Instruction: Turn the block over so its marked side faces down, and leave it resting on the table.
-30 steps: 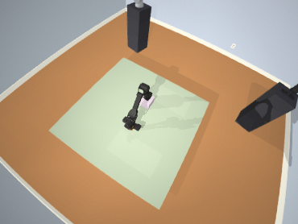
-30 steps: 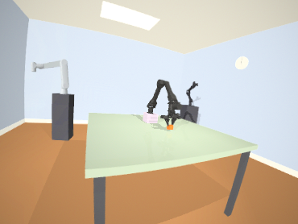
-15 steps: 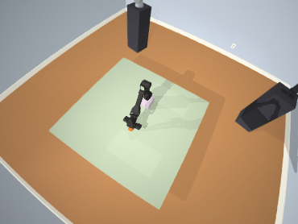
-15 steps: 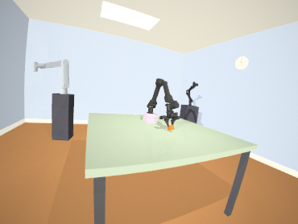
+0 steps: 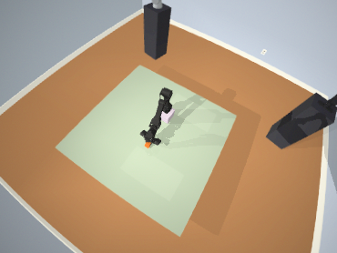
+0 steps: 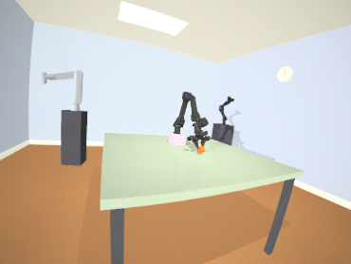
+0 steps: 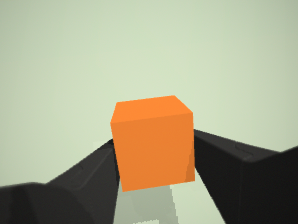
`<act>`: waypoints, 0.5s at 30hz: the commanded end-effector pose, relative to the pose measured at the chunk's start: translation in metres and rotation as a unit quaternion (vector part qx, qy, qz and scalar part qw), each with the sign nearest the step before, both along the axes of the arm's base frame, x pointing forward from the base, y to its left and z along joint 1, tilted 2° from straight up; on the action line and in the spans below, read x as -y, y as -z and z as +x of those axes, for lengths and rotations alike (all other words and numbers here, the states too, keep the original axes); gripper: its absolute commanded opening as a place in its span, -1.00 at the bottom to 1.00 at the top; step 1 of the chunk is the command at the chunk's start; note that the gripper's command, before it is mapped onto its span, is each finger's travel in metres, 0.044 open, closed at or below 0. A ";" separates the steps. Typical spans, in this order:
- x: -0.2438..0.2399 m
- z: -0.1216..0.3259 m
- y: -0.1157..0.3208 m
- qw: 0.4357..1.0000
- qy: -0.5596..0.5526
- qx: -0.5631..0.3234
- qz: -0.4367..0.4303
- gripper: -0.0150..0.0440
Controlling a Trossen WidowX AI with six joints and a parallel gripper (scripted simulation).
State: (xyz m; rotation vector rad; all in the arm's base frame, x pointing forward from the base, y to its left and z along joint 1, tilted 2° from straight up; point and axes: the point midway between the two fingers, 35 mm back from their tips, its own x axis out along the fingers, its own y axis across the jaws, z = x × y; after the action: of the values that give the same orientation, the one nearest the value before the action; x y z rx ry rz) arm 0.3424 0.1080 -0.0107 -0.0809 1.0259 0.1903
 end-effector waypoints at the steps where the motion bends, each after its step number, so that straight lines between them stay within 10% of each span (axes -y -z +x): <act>1: -0.001 0.004 -0.004 1.000 0.003 0.015 0.004 -0.49; 15: -0.005 0.015 0.023 0.994 0.002 0.111 0.020 -0.49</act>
State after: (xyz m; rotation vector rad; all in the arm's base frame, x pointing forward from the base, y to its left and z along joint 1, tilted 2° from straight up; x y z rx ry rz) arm 0.3576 0.1135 -0.0285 -0.0587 0.8302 0.1942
